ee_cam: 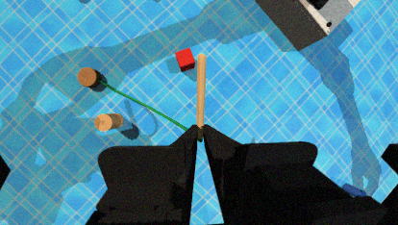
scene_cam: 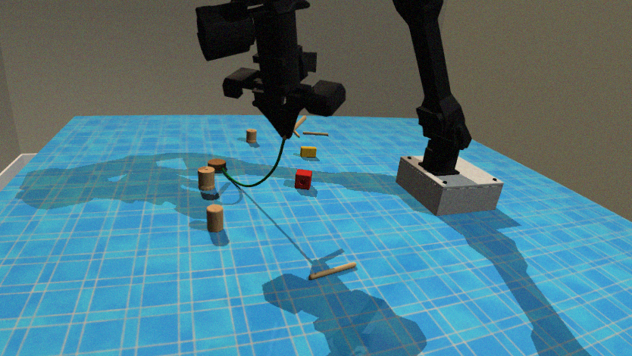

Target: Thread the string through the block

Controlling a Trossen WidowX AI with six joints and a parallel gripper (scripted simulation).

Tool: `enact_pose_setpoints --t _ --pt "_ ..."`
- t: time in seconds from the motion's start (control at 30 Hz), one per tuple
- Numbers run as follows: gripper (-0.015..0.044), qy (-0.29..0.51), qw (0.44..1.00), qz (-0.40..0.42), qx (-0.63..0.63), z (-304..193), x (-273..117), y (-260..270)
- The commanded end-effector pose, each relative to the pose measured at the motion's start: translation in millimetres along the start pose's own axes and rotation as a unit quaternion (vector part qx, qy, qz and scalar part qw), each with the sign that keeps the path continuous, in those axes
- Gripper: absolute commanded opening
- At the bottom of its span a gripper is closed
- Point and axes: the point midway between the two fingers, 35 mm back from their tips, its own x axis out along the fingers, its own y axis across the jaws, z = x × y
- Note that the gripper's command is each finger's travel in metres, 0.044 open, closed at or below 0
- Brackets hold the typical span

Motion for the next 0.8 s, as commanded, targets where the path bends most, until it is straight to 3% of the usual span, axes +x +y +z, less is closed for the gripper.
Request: enact_pose_setpoints --t 0.0,0.23,0.77 --pt "0.0000 0.000 0.998 0.019 -0.052 -3.7 -1.3 0.7" --pt "0.0000 -0.002 0.985 0.055 -0.165 -11.2 -4.1 3.2" --pt "0.0000 0.013 0.986 0.046 -0.159 -12.6 4.2 4.8"
